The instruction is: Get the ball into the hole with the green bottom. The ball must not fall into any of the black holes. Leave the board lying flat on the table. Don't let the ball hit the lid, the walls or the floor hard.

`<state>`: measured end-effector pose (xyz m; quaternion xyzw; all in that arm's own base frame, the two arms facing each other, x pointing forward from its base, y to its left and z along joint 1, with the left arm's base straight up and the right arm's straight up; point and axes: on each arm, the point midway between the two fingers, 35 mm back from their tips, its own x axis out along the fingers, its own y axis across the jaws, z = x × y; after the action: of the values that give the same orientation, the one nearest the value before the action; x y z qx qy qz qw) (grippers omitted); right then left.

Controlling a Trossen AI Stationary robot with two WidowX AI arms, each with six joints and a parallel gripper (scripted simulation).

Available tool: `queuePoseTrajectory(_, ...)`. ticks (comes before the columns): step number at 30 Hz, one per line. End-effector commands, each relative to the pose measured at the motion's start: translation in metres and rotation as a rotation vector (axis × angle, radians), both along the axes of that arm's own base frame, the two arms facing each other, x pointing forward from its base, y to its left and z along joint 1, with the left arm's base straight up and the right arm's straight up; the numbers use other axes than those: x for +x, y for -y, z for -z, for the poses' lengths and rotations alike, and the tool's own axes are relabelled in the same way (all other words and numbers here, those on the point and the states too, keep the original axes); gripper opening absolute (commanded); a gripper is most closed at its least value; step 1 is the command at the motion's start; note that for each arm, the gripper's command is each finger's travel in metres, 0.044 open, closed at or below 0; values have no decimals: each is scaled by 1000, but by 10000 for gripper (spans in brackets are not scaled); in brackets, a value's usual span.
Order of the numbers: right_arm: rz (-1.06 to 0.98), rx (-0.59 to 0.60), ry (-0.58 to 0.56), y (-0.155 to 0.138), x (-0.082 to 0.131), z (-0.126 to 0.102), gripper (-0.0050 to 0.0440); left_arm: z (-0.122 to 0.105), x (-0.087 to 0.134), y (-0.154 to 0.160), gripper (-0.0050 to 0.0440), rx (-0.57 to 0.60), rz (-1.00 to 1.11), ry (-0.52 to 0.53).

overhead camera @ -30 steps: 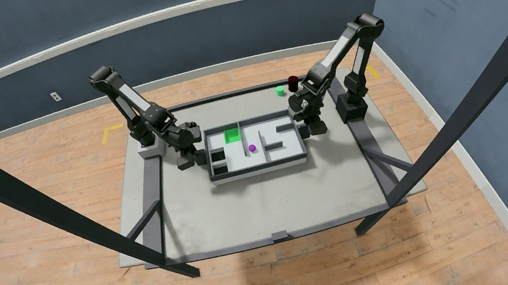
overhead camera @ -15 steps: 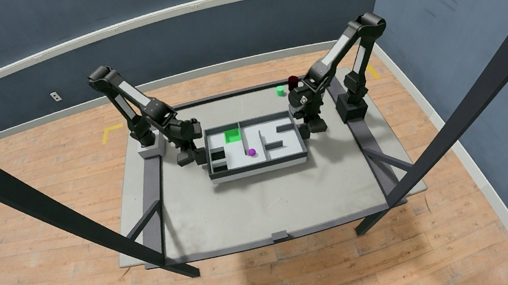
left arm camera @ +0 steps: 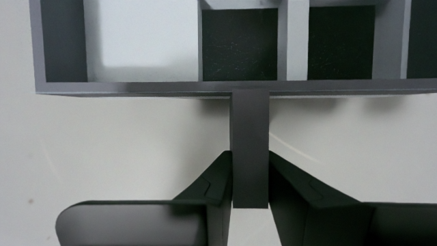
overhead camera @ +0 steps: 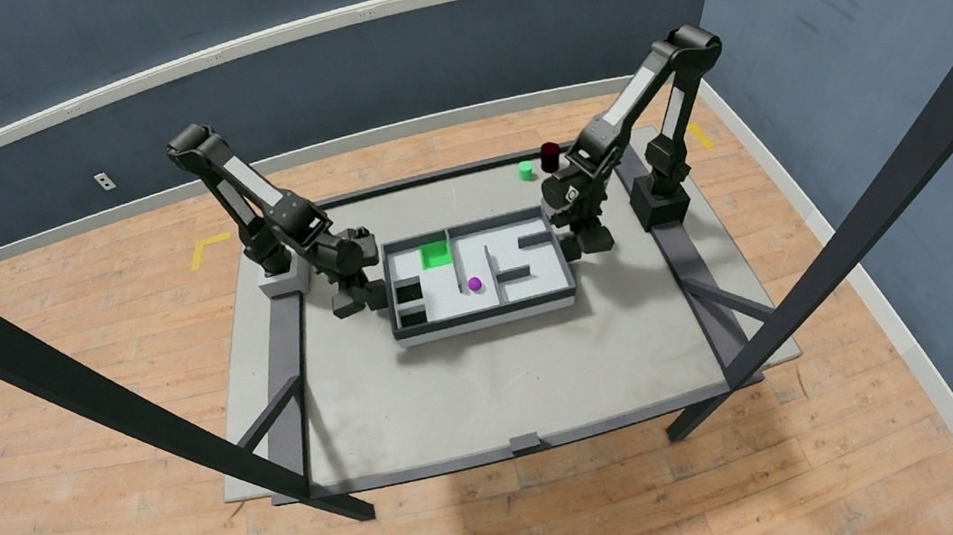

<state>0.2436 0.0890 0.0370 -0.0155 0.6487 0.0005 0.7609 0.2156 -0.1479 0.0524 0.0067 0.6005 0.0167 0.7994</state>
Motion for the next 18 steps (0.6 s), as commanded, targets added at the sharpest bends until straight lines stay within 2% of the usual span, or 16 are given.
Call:
queuePoseTrajectory(1, -4, -11, 21, -3, 3, -4, -50, -12, 9, 6, -50, -7, -6, 37)
queuePoseTrajectory(2, -4, 0, 21, -3, 6, -7, -50, -10, 7, 3, -50, -12, -6, 40)
queuePoseTrajectory(3, -5, 0, 48, 0, 2, -2, -50, -20, 11, 6, -50, -32, -2, 29)
queuePoseTrajectory(4, -2, 2, 49, 1, 2, -2, -50, -20, 11, 5, -50, -33, -2, 28)
queuePoseTrajectory(6, -4, 6, 24, -3, 6, -7, -50, -9, 5, 1, -50, -10, -6, 33)
queuePoseTrajectory(7, -6, 16, 51, -2, 0, 0, -50, -22, 12, 6, -50, -38, -1, 21)
queuePoseTrajectory(10, -9, 15, 46, -2, 1, -2, -50, -20, 11, 5, -50, -35, -2, 27)
queuePoseTrajectory(14, -6, 61, 33, 0, 8, -14, -50, -6, 3, -3, -50, -57, -2, 37)
queuePoseTrajectory(18, -5, 82, -3, 2, 8, -13, -50, -2, 2, -4, -50, -88, -1, 56)
